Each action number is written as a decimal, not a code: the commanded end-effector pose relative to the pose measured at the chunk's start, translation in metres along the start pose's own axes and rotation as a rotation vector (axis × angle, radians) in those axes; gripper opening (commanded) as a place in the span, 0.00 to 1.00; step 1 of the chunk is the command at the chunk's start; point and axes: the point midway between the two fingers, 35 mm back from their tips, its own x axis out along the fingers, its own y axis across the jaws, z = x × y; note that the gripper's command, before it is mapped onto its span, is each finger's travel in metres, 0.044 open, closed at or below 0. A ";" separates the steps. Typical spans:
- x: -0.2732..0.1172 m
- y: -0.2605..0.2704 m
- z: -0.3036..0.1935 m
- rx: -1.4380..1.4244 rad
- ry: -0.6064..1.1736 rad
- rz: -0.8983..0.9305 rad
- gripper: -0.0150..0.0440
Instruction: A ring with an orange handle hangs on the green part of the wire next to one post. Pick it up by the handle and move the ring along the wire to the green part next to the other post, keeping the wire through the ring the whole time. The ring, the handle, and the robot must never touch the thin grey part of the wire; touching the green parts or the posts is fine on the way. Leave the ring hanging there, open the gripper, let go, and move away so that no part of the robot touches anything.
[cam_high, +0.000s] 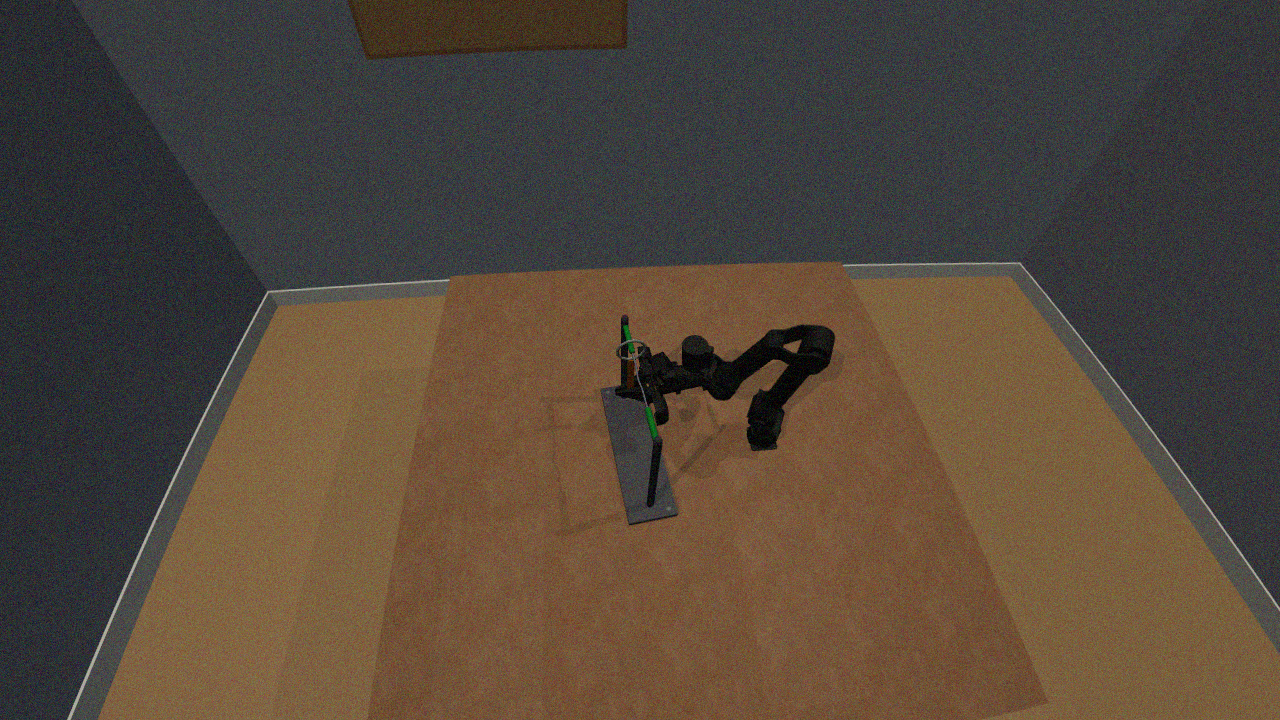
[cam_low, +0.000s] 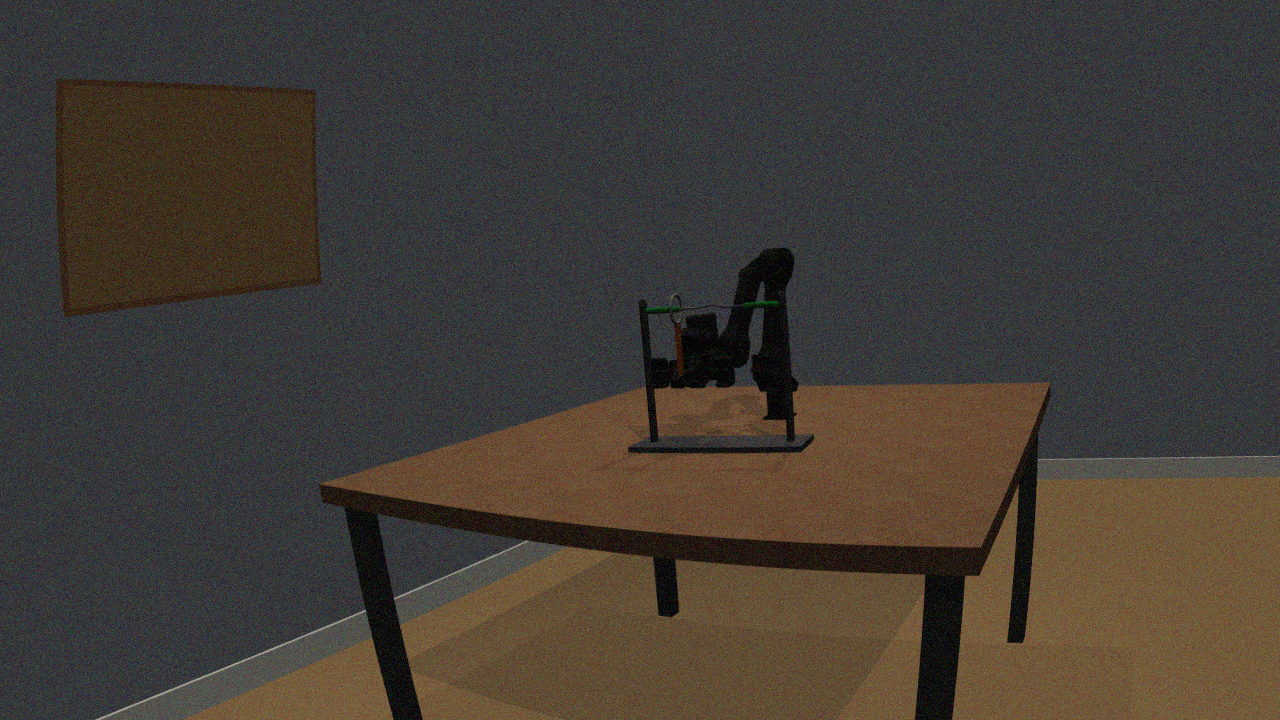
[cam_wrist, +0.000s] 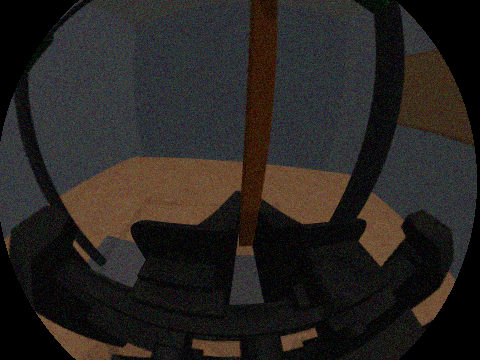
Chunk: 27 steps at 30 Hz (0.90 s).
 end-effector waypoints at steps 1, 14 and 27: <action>-0.001 0.005 0.000 0.007 0.000 -0.003 0.00; 0.000 0.018 0.000 0.014 -0.002 -0.005 0.00; 0.000 0.035 0.000 0.042 -0.003 -0.020 0.00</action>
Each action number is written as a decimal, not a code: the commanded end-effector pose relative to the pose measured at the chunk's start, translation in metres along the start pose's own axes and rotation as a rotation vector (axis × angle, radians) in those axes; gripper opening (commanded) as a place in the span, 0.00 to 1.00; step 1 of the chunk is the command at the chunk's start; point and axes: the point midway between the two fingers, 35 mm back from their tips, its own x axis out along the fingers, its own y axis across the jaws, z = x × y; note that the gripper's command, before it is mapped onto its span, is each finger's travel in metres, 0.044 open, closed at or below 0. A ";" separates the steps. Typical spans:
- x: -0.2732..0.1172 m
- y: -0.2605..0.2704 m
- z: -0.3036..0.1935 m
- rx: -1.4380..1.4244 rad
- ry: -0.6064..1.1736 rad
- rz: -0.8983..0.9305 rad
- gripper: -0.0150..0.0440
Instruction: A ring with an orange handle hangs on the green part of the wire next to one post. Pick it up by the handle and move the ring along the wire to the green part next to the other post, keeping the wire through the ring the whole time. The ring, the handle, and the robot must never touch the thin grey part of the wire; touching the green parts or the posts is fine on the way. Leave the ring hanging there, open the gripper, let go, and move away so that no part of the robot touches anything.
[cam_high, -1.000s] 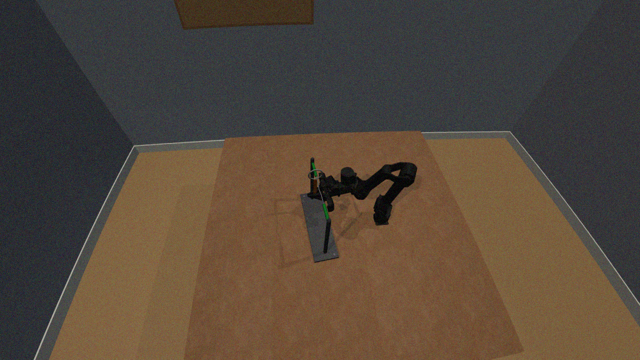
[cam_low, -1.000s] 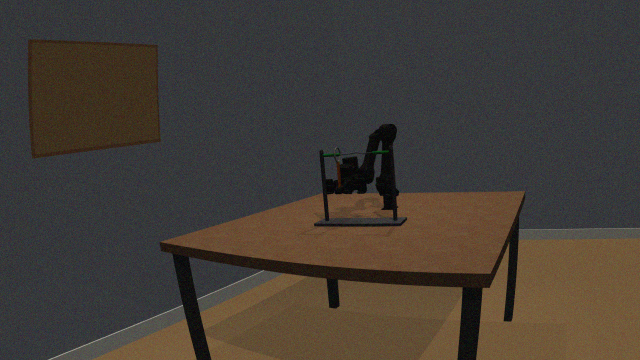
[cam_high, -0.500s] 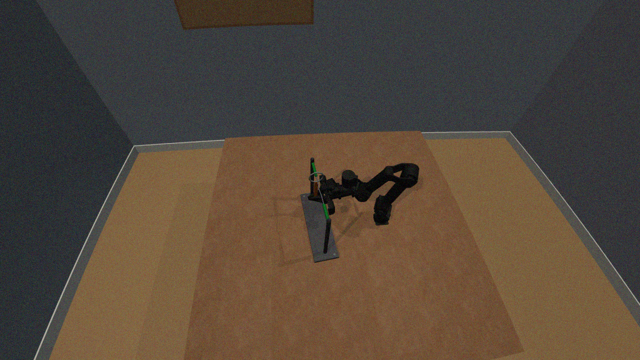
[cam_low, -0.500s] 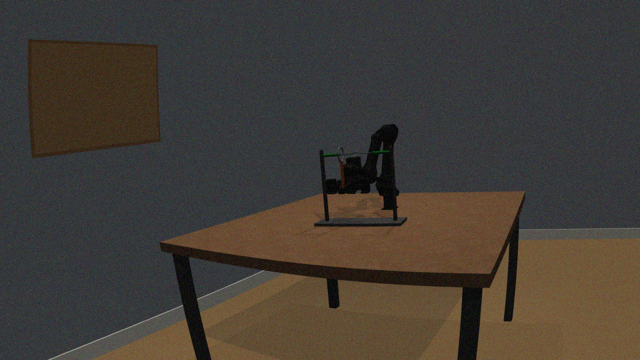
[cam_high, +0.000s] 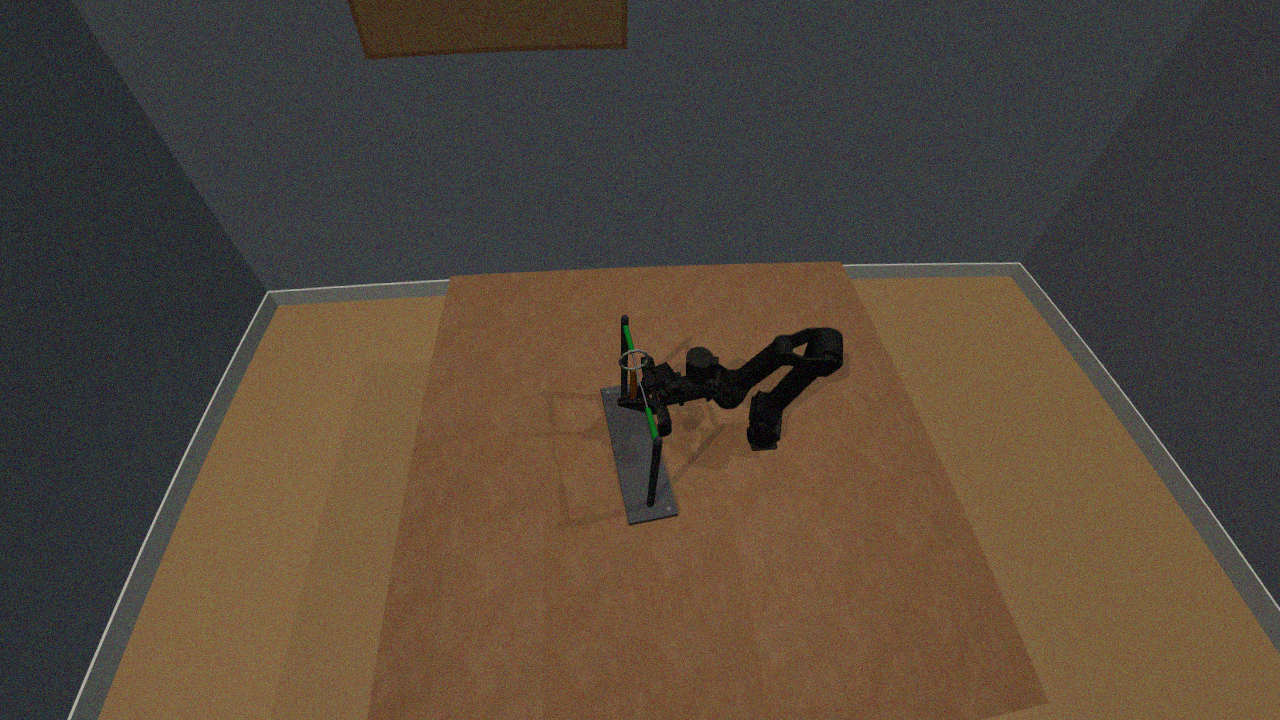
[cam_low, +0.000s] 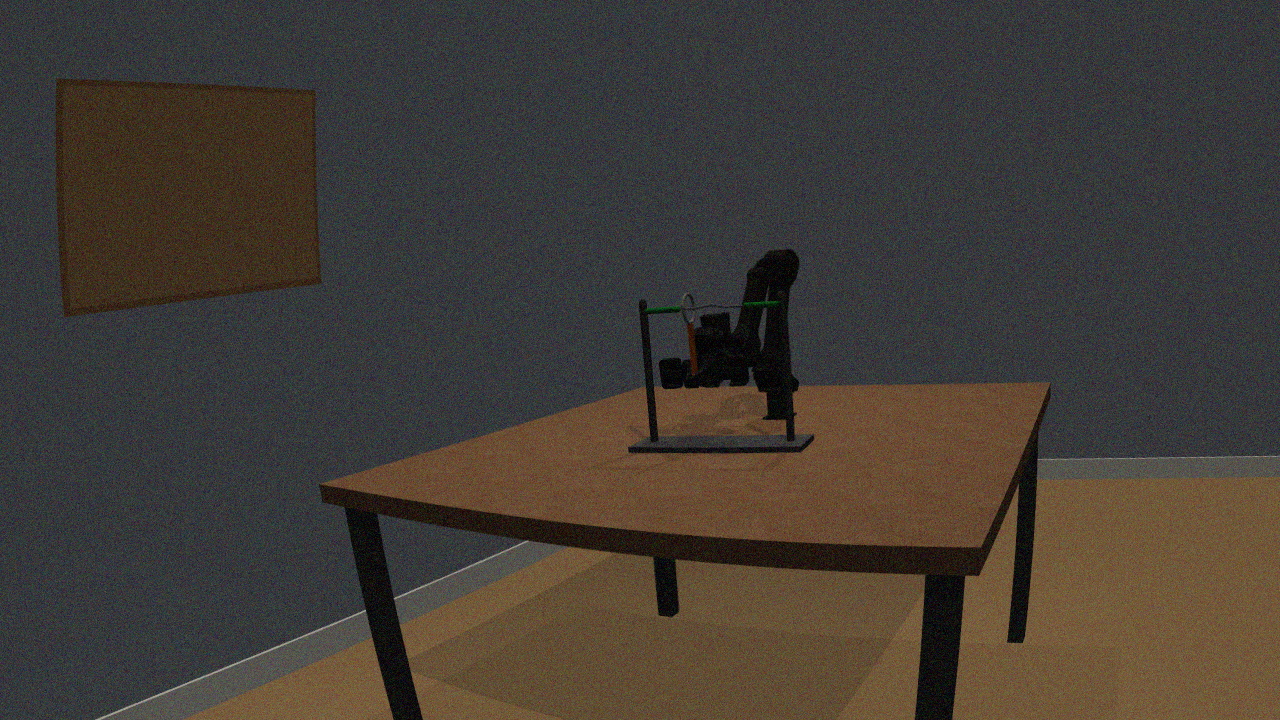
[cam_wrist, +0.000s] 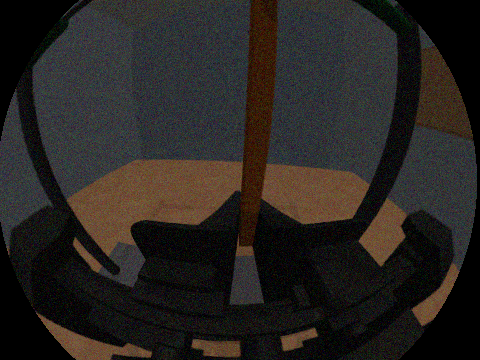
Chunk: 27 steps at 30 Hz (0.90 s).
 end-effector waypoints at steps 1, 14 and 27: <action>-0.001 0.006 -0.001 0.019 0.001 -0.010 0.00; 0.000 0.026 0.000 0.075 -0.001 -0.040 0.00; 0.001 0.043 0.002 0.106 -0.003 -0.057 0.00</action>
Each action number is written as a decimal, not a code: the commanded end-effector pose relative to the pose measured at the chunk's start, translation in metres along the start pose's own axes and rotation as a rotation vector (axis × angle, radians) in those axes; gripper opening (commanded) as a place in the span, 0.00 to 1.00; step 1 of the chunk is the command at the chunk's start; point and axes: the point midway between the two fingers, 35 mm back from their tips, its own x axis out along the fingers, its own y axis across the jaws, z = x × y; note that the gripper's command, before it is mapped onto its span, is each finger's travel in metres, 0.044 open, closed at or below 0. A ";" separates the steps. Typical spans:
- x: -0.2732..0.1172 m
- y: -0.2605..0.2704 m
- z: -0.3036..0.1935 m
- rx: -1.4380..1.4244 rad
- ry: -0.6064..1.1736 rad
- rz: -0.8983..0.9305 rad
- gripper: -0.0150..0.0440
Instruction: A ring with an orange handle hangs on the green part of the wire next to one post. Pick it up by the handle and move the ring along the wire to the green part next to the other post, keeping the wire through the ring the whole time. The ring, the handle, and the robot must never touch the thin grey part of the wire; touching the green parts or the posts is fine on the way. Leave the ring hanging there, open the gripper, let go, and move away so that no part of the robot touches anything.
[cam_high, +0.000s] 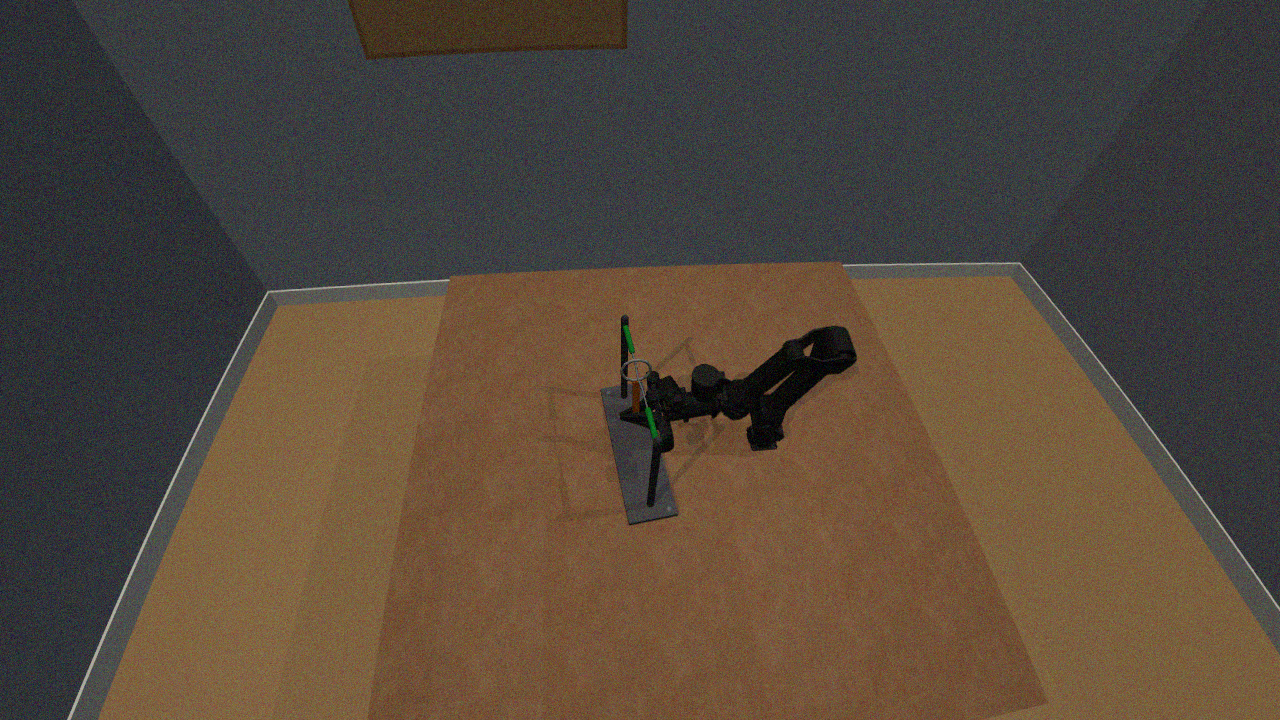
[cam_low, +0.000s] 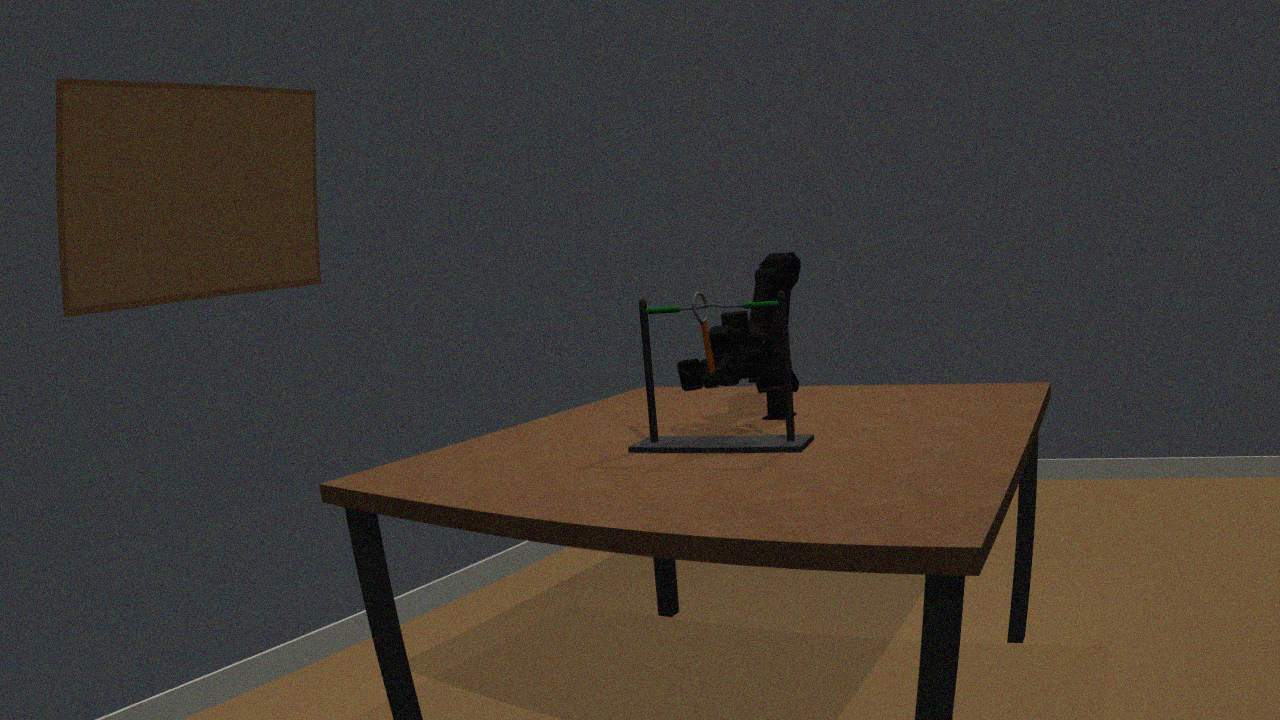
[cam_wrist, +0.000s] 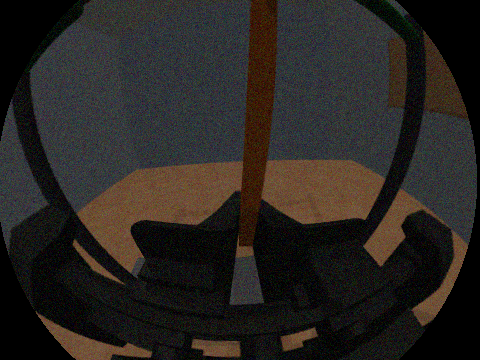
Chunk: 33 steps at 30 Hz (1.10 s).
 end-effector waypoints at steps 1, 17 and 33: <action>0.000 0.005 0.001 0.007 -0.003 -0.004 0.00; -0.001 0.008 0.002 -0.070 0.006 0.040 0.00; -0.011 0.003 0.002 -0.234 0.079 0.123 0.00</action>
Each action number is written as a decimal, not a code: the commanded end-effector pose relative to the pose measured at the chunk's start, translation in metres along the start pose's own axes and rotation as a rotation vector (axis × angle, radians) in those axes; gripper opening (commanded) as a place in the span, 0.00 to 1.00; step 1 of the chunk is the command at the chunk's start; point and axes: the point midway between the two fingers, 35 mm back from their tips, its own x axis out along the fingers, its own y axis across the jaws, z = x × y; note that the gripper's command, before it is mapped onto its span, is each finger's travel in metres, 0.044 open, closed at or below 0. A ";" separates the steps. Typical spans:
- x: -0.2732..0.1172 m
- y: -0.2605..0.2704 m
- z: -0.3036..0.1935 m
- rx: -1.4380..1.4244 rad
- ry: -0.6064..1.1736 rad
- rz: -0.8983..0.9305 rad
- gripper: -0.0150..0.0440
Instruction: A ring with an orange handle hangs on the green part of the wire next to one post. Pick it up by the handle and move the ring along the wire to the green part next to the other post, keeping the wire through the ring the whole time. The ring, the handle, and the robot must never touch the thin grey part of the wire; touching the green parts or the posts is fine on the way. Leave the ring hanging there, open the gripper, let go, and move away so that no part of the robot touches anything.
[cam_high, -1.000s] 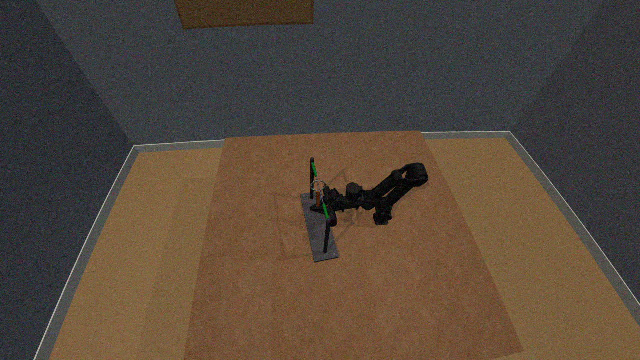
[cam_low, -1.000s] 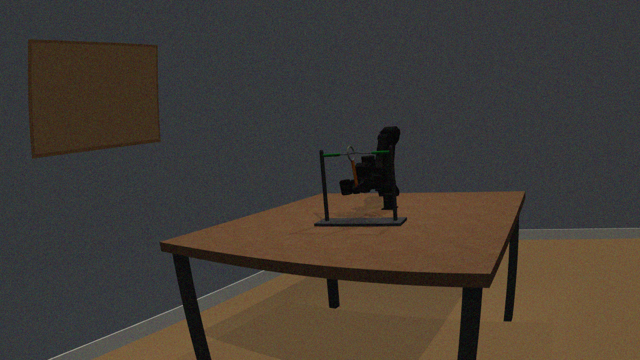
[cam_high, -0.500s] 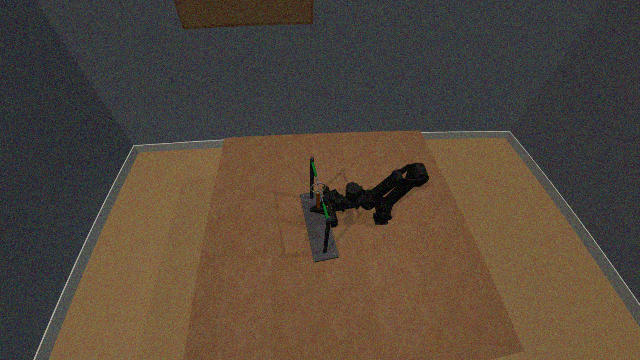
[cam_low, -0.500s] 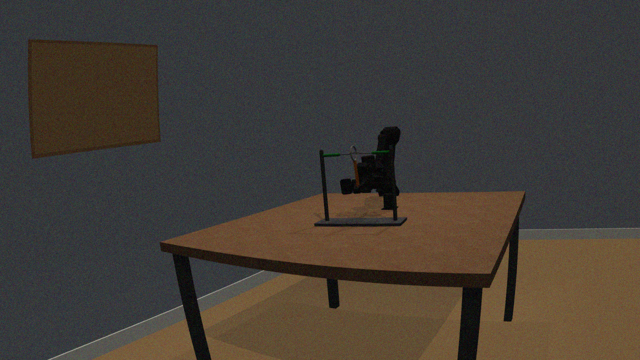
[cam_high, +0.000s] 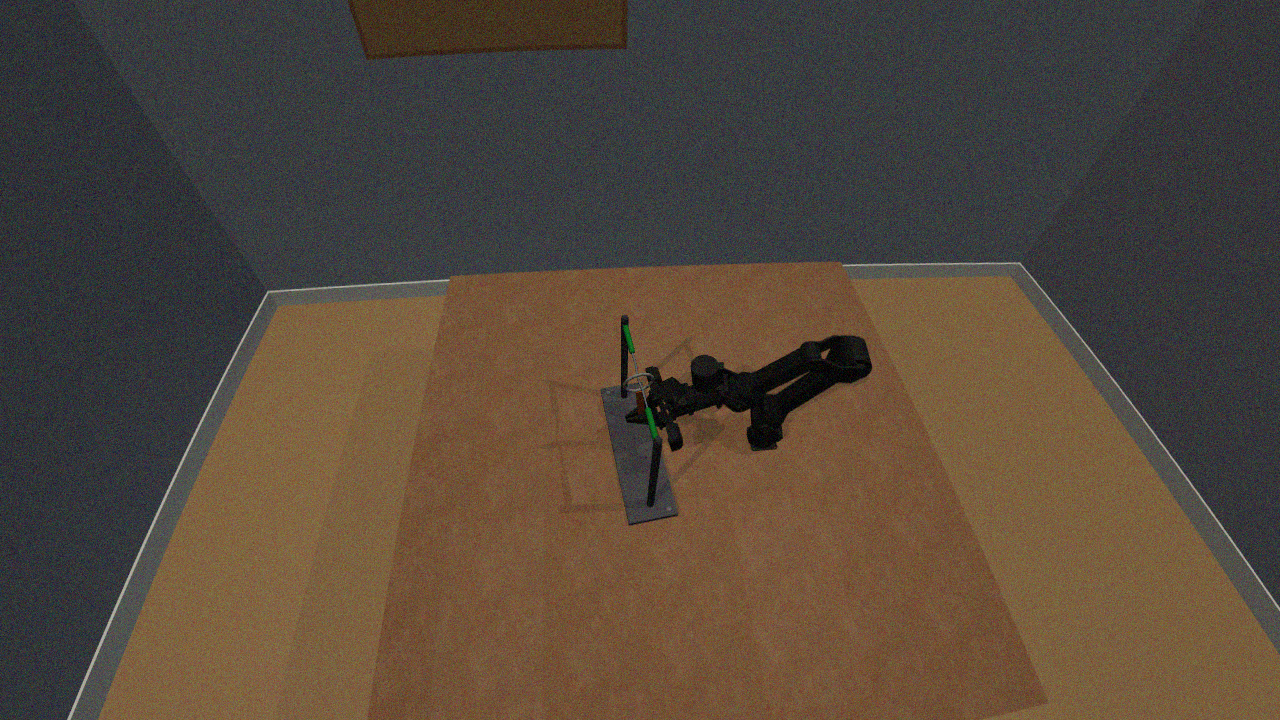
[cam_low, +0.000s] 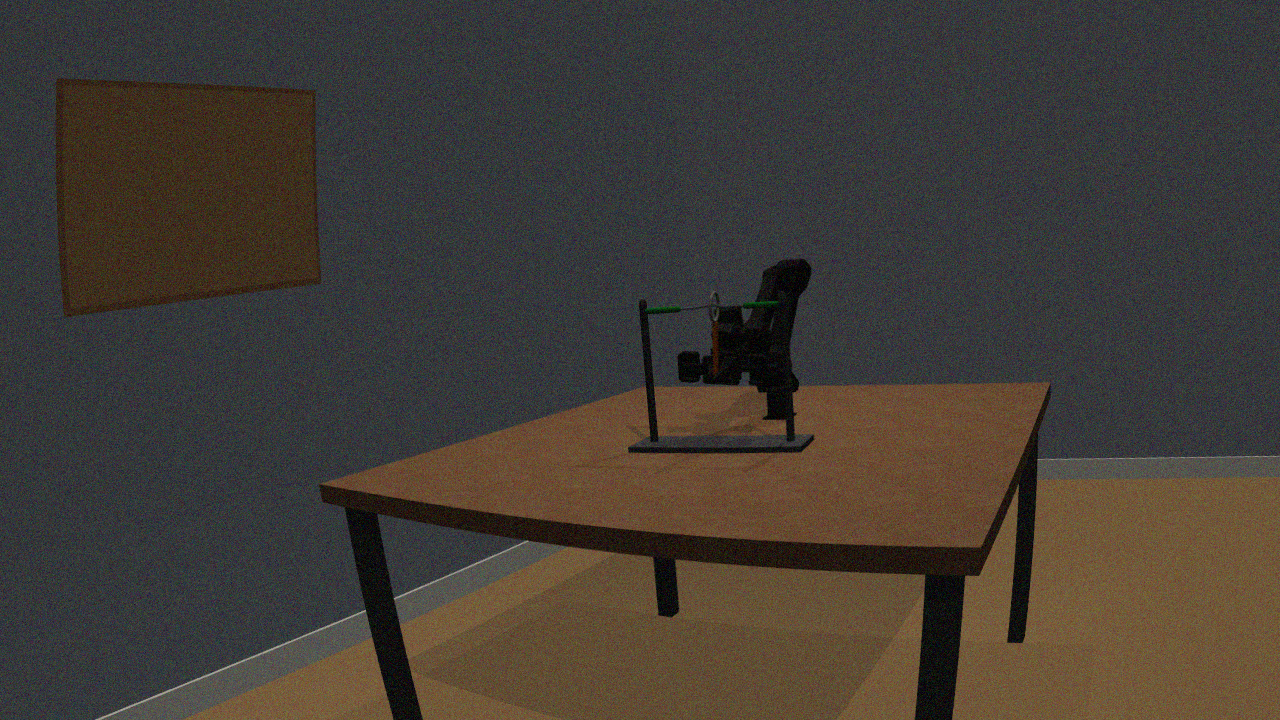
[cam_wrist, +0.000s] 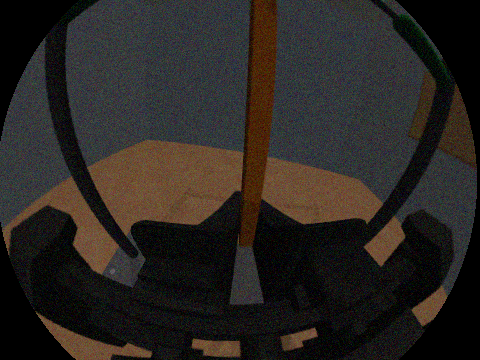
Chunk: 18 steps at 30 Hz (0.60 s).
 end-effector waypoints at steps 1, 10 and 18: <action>0.000 0.000 0.003 -0.041 -0.006 0.020 0.00; -0.001 0.007 0.002 -0.046 -0.008 0.023 0.00; -0.002 0.020 0.001 -0.006 -0.006 0.007 0.00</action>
